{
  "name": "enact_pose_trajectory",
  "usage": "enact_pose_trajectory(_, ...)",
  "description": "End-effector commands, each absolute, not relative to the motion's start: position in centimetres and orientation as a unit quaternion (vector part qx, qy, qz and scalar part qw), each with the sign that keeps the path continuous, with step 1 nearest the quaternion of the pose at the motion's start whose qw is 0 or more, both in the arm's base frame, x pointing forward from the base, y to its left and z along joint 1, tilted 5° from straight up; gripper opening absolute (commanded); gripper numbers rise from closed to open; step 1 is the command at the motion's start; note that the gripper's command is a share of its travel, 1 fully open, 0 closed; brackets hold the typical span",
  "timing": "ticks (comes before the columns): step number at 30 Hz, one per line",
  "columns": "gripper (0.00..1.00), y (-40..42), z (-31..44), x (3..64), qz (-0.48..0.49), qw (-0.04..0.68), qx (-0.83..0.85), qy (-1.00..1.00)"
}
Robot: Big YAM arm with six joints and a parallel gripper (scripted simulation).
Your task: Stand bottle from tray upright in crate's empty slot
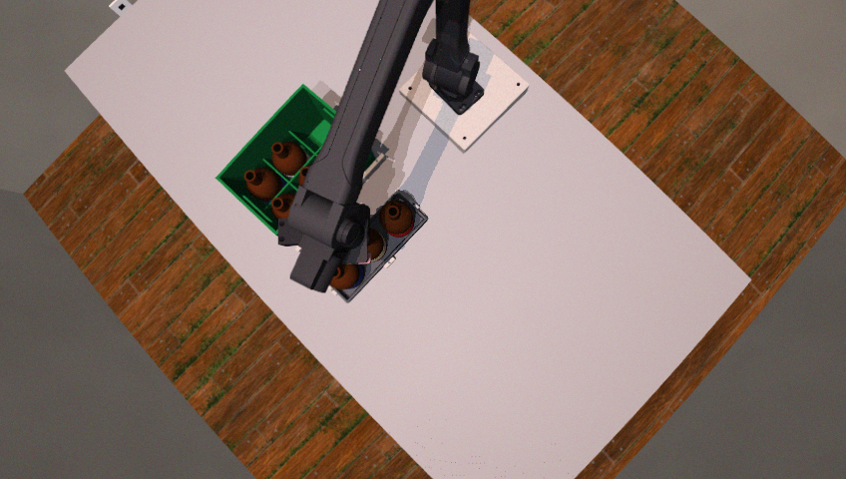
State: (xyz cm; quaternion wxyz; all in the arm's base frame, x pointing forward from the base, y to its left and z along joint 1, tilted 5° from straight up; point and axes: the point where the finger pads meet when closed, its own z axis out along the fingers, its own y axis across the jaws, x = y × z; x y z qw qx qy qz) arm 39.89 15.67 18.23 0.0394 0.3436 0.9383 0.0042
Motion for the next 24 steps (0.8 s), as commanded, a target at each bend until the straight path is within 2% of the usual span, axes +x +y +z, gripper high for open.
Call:
enact_pose_trajectory(1, 0.61, 15.89, 19.82, 41.56, 0.021, 0.059, 0.342, 0.938)
enact_pose_trajectory(24, 0.61, 15.85, 19.49, 41.48, 0.019, 0.057, 0.342, 0.938)
